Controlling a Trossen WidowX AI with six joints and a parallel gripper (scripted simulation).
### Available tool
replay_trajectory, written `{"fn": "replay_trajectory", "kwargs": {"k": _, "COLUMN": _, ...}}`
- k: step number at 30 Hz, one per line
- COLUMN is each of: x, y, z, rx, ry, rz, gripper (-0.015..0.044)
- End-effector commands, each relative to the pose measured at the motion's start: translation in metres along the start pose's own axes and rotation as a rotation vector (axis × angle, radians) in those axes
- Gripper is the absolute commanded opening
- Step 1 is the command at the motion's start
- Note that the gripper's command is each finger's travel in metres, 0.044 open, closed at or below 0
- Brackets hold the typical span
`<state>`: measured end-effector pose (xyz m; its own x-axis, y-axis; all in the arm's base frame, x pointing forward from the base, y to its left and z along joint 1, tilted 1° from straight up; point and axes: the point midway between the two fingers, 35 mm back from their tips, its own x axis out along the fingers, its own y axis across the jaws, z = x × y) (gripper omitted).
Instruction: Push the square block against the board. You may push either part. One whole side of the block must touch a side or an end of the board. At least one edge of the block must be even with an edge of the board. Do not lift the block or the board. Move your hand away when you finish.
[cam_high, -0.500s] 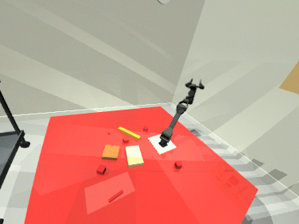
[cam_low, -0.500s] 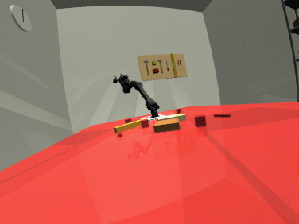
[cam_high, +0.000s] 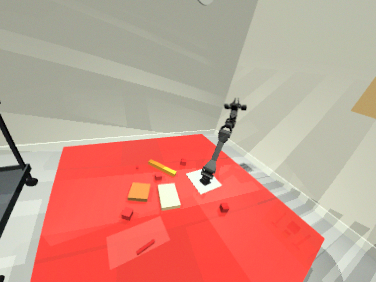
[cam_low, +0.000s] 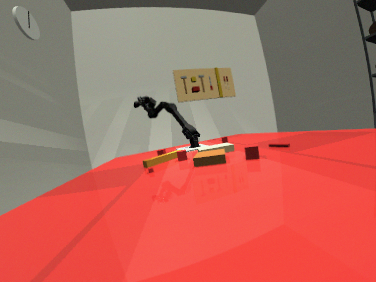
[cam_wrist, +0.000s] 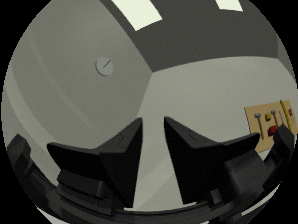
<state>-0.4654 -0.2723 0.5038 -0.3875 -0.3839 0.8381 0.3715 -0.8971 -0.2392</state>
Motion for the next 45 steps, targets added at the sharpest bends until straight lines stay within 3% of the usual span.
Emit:
{"fn": "replay_trajectory", "kwargs": {"k": 1, "x": 0.006, "y": 0.046, "z": 0.000, "rx": 0.057, "ry": 0.067, "rz": 0.055, "gripper": 0.0000}}
{"fn": "replay_trajectory", "kwargs": {"k": 12, "x": 0.002, "y": 0.155, "z": 0.015, "rx": 0.218, "ry": 0.218, "rz": 0.186, "gripper": 0.0000}}
{"fn": "replay_trajectory", "kwargs": {"k": 26, "x": -0.031, "y": 0.293, "z": 0.058, "rx": 0.331, "ry": 0.341, "rz": 0.450, "gripper": 0.0000}}
{"fn": "replay_trajectory", "kwargs": {"k": 45, "x": -0.128, "y": 0.454, "z": 0.159, "rx": 0.399, "ry": 0.494, "rz": 0.884, "gripper": 0.0000}}
